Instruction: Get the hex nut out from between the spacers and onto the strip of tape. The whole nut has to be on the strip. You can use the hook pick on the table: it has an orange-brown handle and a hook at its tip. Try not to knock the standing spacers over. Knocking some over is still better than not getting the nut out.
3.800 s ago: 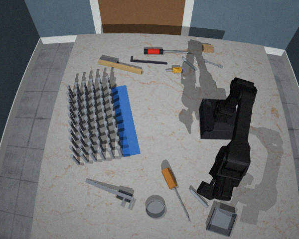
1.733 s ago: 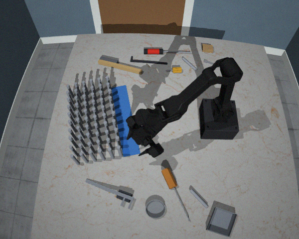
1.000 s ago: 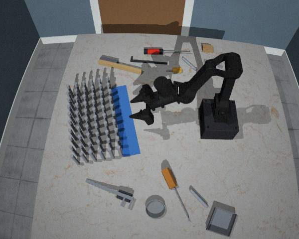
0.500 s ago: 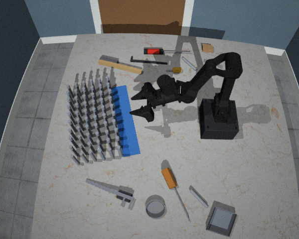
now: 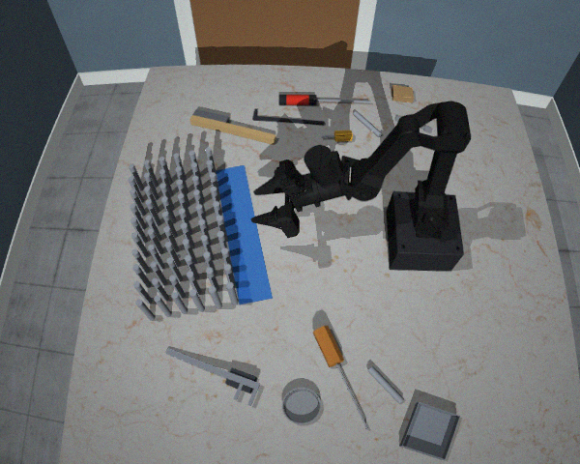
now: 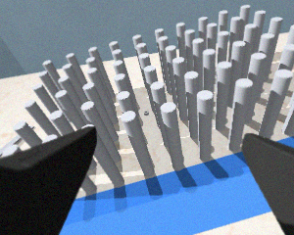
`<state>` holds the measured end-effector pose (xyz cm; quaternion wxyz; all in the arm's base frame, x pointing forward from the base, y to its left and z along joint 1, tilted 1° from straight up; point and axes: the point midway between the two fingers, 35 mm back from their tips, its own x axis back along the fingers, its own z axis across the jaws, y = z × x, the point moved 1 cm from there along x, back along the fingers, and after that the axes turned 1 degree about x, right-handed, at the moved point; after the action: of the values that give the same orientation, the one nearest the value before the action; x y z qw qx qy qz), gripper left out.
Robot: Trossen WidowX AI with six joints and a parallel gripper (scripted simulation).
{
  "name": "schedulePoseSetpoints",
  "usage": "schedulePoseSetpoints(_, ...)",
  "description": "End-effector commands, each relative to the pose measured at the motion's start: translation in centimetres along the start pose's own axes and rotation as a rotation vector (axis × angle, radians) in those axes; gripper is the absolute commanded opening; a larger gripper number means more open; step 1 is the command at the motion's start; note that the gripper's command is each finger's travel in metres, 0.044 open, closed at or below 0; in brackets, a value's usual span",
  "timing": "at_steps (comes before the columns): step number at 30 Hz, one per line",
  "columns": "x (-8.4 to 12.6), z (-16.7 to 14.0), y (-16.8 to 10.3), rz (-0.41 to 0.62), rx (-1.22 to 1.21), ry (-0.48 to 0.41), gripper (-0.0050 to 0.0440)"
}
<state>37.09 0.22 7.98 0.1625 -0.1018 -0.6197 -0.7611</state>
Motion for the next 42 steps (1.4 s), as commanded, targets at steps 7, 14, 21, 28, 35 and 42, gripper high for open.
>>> schedulePoseSetpoints(7,0.1,0.0,1.0,-0.033,0.004,0.004,0.04)
schedulePoseSetpoints(14,-1.2,1.9,0.5,0.046,-0.084,0.046,0.04)
schedulePoseSetpoints(21,-3.1,7.9,0.0,0.228,-0.336,0.145,0.04)
schedulePoseSetpoints(28,-3.3,12.7,-1.9,0.452,-0.545,0.154,0.04)
schedulePoseSetpoints(35,-2.2,17.0,-4.0,0.685,-0.725,0.09,0.04)
schedulePoseSetpoints(42,-0.1,20.6,-5.7,0.887,-0.863,-0.026,0.04)
